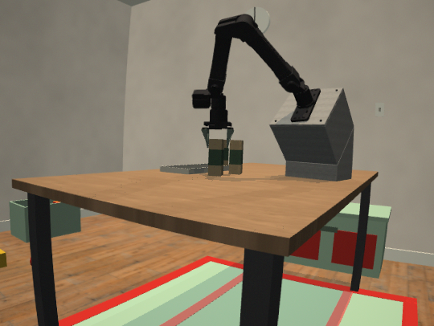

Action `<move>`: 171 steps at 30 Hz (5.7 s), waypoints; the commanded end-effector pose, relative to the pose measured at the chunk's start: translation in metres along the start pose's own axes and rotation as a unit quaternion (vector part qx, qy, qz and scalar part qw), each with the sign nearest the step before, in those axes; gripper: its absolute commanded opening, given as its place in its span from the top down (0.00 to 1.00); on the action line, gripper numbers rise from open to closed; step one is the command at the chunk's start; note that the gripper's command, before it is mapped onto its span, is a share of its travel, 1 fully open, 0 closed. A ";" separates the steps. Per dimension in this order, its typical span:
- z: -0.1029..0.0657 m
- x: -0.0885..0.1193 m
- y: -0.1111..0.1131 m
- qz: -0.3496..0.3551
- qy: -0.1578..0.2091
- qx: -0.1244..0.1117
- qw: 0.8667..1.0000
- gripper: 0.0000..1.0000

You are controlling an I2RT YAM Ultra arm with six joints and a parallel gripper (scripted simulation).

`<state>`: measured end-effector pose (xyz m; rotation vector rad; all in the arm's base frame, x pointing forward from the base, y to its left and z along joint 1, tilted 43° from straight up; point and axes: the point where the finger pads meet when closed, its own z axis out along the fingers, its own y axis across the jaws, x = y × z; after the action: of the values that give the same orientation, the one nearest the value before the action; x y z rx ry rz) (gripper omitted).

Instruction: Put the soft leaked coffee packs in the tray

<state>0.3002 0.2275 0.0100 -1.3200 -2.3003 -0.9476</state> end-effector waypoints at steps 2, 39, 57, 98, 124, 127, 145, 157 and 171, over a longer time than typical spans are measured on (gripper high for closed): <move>-0.007 -0.005 0.013 -0.003 -0.012 -0.024 1.000 0.23; -0.007 -0.005 0.011 -0.002 -0.012 -0.021 1.000 0.76; -0.007 -0.005 0.010 -0.002 -0.012 -0.019 1.000 0.76; -0.007 -0.005 0.010 -0.002 -0.012 -0.019 1.000 0.23; -0.007 -0.005 0.010 -0.002 -0.012 -0.019 1.000 0.23; -0.007 -0.005 0.010 -0.002 -0.012 -0.019 1.000 0.23; -0.024 -0.001 0.018 -0.010 -0.007 -0.025 1.000 0.23; -0.097 0.000 0.013 -0.009 -0.009 -0.024 1.000 0.23; -0.095 -0.004 0.011 -0.006 -0.014 -0.018 1.000 0.23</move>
<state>0.2950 0.1730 0.0706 -1.3177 -2.3053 -0.9564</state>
